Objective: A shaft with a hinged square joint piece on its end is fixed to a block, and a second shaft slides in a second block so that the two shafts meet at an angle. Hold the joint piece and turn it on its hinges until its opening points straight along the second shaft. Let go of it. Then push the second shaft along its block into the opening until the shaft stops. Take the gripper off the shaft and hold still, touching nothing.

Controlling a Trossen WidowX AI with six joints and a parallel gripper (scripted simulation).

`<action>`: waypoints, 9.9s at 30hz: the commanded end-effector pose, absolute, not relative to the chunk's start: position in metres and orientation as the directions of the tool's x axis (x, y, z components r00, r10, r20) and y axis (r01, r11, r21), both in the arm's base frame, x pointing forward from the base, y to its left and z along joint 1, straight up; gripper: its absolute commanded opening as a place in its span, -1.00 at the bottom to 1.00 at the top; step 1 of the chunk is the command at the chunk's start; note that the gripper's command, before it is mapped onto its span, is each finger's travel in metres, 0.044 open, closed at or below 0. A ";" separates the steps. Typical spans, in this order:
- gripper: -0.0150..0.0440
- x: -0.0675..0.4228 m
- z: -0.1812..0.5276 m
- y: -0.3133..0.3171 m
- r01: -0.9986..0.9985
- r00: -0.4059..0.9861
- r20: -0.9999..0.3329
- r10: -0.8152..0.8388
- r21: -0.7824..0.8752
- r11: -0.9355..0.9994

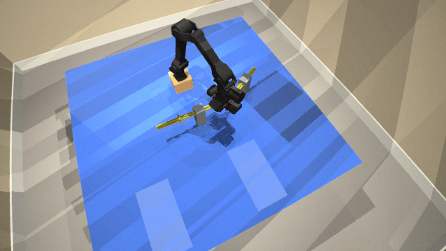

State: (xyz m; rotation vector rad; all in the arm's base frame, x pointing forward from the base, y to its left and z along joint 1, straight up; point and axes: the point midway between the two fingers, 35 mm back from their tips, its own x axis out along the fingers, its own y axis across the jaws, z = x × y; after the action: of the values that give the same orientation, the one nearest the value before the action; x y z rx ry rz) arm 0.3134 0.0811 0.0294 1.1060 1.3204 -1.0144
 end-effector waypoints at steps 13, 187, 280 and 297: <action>-0.49 0.300 0.024 0.080 0.997 0.040 -0.988 0.151 0.029 -0.073; 1.00 0.280 0.130 -0.005 0.996 0.089 -0.889 0.449 0.064 -0.069; 1.00 0.237 0.091 -0.240 0.867 0.092 -0.995 -0.040 0.060 0.495; 1.00 0.234 0.065 -0.241 0.988 0.143 -0.988 -0.050 0.146 -0.054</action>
State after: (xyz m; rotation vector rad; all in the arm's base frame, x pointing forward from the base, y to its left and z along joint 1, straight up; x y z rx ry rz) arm 0.2342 -0.2416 0.0685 1.2151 1.0859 -1.1182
